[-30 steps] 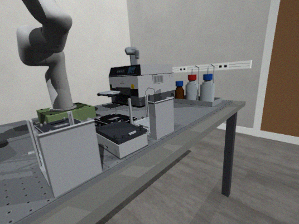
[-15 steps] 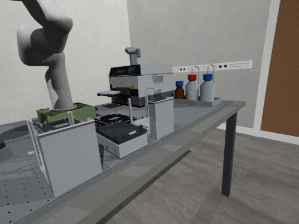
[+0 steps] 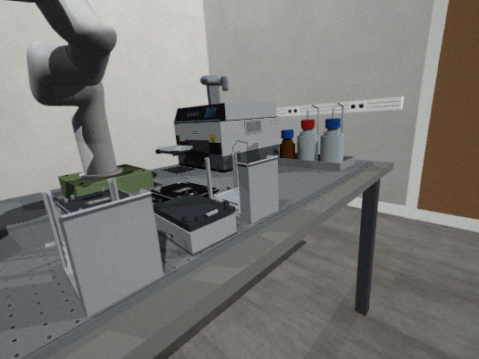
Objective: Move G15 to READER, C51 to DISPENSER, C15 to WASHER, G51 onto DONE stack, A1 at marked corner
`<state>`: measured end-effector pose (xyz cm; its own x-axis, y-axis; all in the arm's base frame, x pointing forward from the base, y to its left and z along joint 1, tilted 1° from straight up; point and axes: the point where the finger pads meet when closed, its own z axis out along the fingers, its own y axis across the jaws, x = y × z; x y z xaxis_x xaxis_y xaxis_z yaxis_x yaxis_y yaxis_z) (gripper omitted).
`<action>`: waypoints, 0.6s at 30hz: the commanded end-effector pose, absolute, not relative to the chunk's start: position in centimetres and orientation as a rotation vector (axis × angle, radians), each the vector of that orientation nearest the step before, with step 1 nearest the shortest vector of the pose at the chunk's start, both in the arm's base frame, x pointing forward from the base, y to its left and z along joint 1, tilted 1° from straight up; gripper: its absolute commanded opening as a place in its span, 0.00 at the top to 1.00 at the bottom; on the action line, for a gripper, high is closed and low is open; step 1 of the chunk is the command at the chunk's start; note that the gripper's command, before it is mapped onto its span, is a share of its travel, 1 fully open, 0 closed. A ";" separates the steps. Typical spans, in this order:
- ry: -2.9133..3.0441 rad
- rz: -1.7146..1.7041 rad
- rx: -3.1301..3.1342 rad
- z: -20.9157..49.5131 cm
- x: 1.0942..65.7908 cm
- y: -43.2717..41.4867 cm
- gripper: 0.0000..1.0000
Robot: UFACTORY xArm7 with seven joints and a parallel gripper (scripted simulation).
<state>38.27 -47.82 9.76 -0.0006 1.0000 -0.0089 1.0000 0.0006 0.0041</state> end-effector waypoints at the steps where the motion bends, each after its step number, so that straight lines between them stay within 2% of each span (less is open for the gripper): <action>1: 2.213 -0.008 2.211 10.0 38.3 -47.9 0.00; 18: 2.212 -0.008 2.211 8.3 38.3 -47.9 0.00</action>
<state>38.26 -47.82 8.46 -0.0005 1.0000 -0.0085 1.0000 0.0005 0.0037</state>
